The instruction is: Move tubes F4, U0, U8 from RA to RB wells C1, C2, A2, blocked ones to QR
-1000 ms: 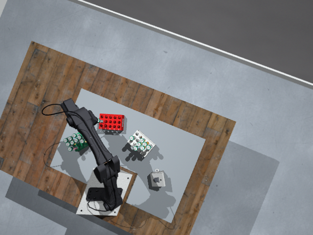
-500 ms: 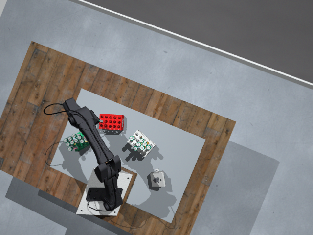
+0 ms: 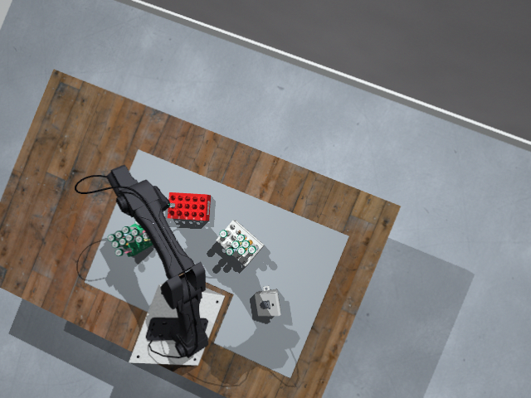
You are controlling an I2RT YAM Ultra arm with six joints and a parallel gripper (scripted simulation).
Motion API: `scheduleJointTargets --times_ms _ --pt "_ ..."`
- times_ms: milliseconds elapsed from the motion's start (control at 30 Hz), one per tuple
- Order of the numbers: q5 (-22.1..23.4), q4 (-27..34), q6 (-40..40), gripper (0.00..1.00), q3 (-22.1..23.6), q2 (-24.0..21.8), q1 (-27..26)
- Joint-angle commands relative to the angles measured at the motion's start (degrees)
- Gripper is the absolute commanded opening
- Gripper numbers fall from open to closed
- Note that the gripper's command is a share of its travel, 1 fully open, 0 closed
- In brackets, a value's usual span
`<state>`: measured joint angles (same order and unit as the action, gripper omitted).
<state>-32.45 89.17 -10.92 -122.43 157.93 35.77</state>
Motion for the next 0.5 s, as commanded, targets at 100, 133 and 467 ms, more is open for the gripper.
scheduleJointTargets --times_ms 100,133,467 --pt "-0.2 0.8 -0.5 0.30 -2.7 -0.4 0.8" --pt "-0.2 0.8 -0.5 0.30 -2.8 -0.3 0.9" --pt "0.1 0.8 0.2 0.30 -2.6 -0.1 1.4"
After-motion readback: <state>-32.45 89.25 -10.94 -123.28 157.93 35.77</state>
